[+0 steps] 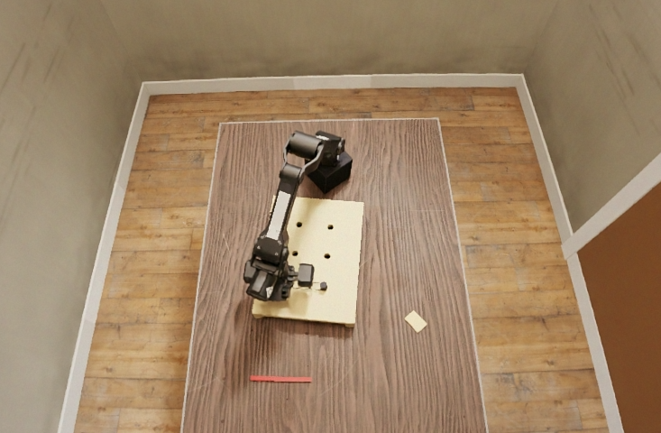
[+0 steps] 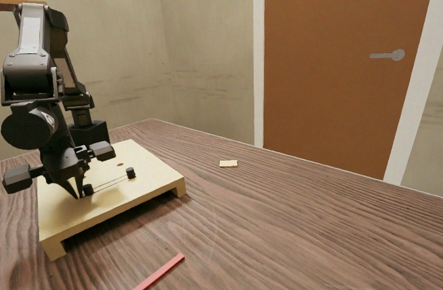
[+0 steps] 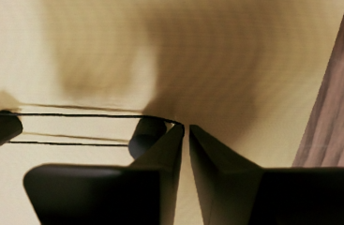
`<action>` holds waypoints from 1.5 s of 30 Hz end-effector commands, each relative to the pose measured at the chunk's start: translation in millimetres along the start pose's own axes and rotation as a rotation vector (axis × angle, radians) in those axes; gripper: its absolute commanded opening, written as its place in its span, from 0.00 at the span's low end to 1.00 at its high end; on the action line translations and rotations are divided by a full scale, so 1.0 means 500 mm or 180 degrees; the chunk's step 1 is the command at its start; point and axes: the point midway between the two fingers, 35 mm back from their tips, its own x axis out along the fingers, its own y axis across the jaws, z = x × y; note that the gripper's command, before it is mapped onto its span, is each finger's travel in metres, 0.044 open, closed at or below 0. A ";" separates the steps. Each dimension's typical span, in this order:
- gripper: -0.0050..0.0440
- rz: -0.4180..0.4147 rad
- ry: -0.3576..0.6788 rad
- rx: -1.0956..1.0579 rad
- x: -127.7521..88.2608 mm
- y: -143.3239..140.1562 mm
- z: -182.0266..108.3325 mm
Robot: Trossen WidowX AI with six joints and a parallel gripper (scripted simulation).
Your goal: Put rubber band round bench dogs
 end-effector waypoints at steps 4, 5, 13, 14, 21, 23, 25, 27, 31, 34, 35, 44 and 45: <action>0.27 -0.0021 -0.0089 -0.0001 -0.016 -0.015 0.012; 0.27 -0.0020 -0.0087 -0.0002 -0.015 -0.018 0.012; 0.27 -0.0056 -0.0178 -0.0003 -0.052 -0.014 0.020; 0.27 -0.0063 -0.0183 0.0002 -0.059 -0.015 0.021; 0.27 -0.0086 -0.0182 0.0019 -0.091 -0.015 0.020; 0.27 -0.0095 -0.0181 0.0027 -0.105 -0.015 0.019; 0.27 -0.0104 -0.0180 0.0036 -0.118 -0.015 0.018; 0.27 -0.0114 -0.0182 0.0048 -0.130 -0.016 0.017; 0.27 -0.0118 -0.0181 0.0050 -0.141 -0.015 0.016; 0.27 -0.0095 -0.0108 0.0047 -0.136 -0.014 -0.002; 0.27 -0.0095 -0.0106 0.0040 -0.144 -0.015 -0.009; 0.27 -0.0089 -0.0099 0.0040 -0.249 -0.013 -0.100; 0.27 -0.0088 -0.0098 0.0040 -0.256 -0.012 -0.107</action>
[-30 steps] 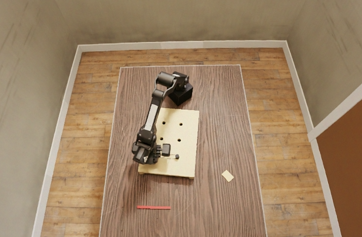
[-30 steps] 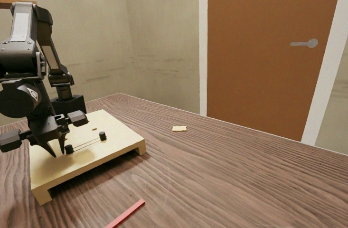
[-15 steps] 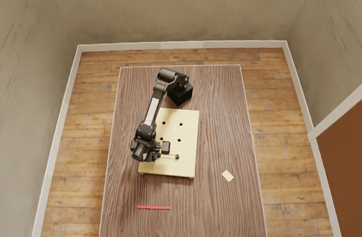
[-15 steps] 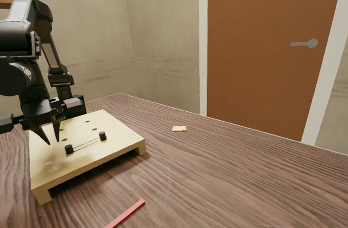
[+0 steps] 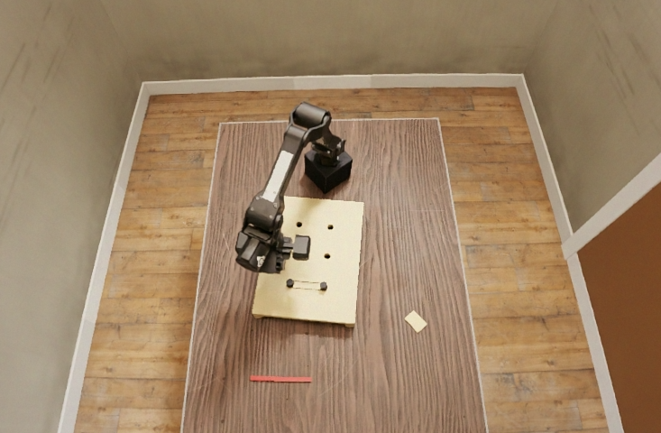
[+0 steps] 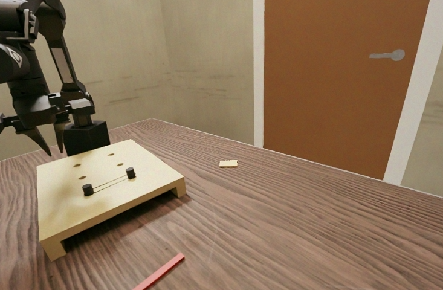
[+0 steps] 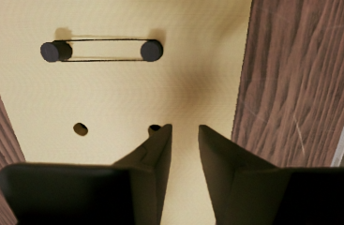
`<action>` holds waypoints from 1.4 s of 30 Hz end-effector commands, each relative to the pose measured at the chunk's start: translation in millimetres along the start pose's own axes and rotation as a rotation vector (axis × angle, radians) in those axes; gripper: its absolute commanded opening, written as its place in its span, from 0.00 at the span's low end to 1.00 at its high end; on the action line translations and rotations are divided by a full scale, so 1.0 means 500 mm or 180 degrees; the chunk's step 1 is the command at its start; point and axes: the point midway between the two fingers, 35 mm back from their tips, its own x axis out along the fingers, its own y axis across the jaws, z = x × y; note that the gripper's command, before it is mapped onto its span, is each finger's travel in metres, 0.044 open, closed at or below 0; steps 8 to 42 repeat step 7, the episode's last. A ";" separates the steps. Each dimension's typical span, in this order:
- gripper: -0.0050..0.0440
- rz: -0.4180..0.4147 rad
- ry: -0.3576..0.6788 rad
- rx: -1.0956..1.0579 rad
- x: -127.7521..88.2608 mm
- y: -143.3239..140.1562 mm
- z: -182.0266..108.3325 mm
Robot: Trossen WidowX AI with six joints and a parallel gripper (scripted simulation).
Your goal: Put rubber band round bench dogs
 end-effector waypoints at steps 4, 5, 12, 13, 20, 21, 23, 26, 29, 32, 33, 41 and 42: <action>0.31 -0.0042 -0.0138 -0.0017 -0.069 0.001 -0.032; 0.36 -0.0042 -0.0137 -0.0025 -0.069 0.003 -0.032; 0.46 -0.0027 -0.0095 -0.0016 -0.060 0.002 -0.032; 0.46 -0.0027 -0.0095 -0.0016 -0.060 0.002 -0.032; 0.46 -0.0027 -0.0095 -0.0016 -0.060 0.002 -0.032; 0.46 -0.0027 -0.0095 -0.0016 -0.060 0.002 -0.032; 0.46 -0.0027 -0.0095 -0.0016 -0.060 0.002 -0.032; 0.46 -0.0027 -0.0095 -0.0016 -0.060 0.002 -0.032; 0.46 -0.0027 -0.0095 -0.0016 -0.060 0.002 -0.032; 0.46 -0.0027 -0.0095 -0.0016 -0.060 0.002 -0.032; 0.46 -0.0027 -0.0095 -0.0016 -0.060 0.002 -0.032; 0.46 -0.0027 -0.0095 -0.0016 -0.060 0.002 -0.032; 0.46 -0.0027 -0.0095 -0.0016 -0.060 0.002 -0.032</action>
